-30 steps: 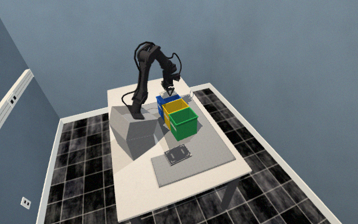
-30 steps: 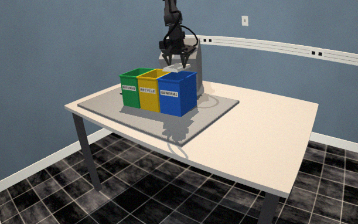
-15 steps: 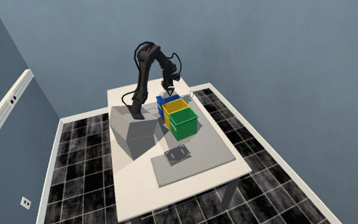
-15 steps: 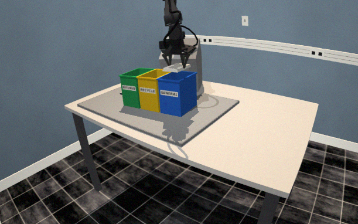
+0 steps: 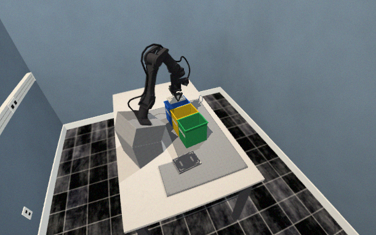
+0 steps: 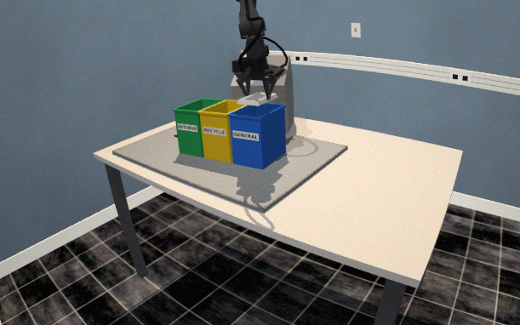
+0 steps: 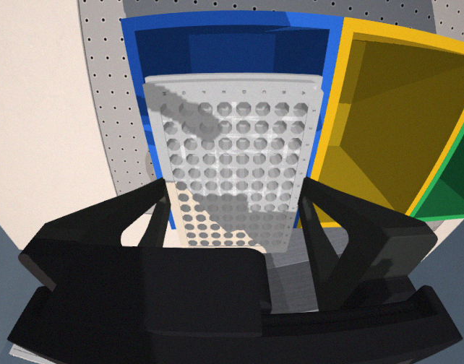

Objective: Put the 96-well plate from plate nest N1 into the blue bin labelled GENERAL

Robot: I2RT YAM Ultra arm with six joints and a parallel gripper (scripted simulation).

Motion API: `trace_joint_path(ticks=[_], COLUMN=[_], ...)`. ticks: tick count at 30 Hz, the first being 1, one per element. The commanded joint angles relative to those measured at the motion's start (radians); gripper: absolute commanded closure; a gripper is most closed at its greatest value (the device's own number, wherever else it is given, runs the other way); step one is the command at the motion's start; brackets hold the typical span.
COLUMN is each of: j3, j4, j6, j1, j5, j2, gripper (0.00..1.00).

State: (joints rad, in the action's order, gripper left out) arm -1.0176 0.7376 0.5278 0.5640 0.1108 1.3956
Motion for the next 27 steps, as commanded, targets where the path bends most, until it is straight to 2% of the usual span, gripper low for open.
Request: trace_joint_path(ticks=[1, 10, 13, 20, 27], j3=[-0.017, -0.021, 0.012, 0.017, 0.027], j4=[-0.02, -0.056, -0.093, -0.107, -0.136], j6=[0.001, -0.022, -0.016, -0.015, -0.02], j1=[0.005, -0.015, -0.01, -0.015, -0.019], j5=[0.014, -0.008, -0.005, -0.003, -0.006], j2=[-0.02, 0.06, 0.046, 0.084, 0.054], gripper=[1.0, 1.0, 1.0, 1.0, 1.0])
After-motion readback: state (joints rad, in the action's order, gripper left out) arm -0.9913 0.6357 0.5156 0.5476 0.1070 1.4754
